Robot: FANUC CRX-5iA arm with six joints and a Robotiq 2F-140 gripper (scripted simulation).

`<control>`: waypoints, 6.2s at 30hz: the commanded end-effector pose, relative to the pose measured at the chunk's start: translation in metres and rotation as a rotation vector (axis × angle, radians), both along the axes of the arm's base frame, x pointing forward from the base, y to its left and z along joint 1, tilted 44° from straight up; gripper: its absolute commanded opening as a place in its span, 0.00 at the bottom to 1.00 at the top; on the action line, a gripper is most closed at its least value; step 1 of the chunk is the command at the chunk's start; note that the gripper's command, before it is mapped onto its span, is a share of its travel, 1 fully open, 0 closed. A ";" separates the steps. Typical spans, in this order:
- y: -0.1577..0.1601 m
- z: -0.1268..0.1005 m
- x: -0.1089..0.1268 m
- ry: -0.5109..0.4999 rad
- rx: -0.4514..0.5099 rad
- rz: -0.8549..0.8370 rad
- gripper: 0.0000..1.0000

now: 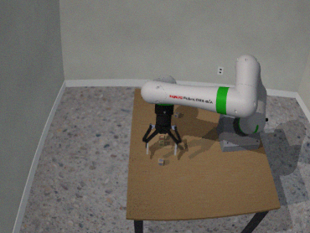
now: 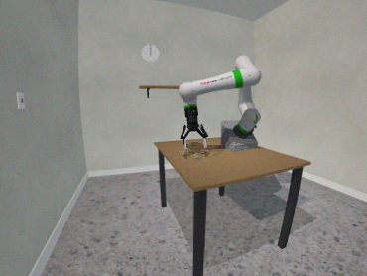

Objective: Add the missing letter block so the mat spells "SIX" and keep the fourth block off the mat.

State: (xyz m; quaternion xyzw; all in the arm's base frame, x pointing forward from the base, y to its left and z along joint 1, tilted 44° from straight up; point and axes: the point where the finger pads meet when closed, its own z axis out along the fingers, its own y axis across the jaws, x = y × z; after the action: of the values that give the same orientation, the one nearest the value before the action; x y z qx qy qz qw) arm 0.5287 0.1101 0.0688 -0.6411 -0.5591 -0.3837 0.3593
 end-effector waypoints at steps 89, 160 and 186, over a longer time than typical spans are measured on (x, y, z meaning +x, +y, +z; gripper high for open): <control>-0.132 -0.070 -0.024 0.000 0.011 0.012 1.00; -0.228 -0.217 -0.087 0.296 0.014 -0.305 1.00; -0.279 -0.281 -0.157 0.541 0.052 -0.556 1.00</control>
State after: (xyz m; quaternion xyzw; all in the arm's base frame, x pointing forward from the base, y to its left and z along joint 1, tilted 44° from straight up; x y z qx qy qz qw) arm 0.3718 -0.1684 -0.2124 -0.8367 -0.2393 -0.2978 0.3925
